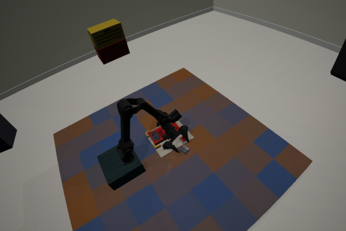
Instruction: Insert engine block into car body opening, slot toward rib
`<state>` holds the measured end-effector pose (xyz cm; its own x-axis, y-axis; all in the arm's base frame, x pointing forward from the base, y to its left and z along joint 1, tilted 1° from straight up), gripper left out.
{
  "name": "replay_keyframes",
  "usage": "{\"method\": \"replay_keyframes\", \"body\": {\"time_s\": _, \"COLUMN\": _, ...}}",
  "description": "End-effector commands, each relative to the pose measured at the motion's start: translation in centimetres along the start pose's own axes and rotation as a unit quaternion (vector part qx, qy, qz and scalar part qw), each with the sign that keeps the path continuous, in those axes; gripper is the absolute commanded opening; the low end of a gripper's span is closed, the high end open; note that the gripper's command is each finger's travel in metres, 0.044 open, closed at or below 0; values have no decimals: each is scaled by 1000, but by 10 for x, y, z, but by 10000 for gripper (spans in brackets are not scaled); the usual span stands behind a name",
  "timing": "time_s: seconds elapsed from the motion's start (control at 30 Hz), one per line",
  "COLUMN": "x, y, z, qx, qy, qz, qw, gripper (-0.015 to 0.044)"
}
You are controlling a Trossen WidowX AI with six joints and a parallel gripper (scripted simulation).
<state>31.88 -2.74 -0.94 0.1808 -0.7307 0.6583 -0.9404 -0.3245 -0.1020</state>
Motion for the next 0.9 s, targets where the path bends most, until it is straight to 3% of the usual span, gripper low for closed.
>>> {"method": "replay_keyframes", "body": {"time_s": 0.0, "x": 3, "y": -1, "z": -6, "qx": 1, "qy": 4, "qz": 5, "qw": 1000, "gripper": 440}}
{"method": "replay_keyframes", "body": {"time_s": 0.63, "x": 0, "y": -1, "z": -2, "qx": 0, "qy": -3, "qz": 0, "qw": 1000, "gripper": 440}}
{"method": "replay_keyframes", "body": {"time_s": 0.87, "x": 14, "y": -7, "z": -1, "qx": -32, "qy": -102, "qz": -15, "qw": 994, "gripper": 440}}
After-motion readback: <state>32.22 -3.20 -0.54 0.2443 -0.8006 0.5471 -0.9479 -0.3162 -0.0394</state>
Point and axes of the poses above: the point midway between the two fingers, 35 mm back from their tips, its own z axis out along the fingers, its own y axis across the jaws, x = y × z, the point moved 1 cm from there along -z, back along the fingers, and after that the axes turned 8 degrees about z, right-handed, at the moved point
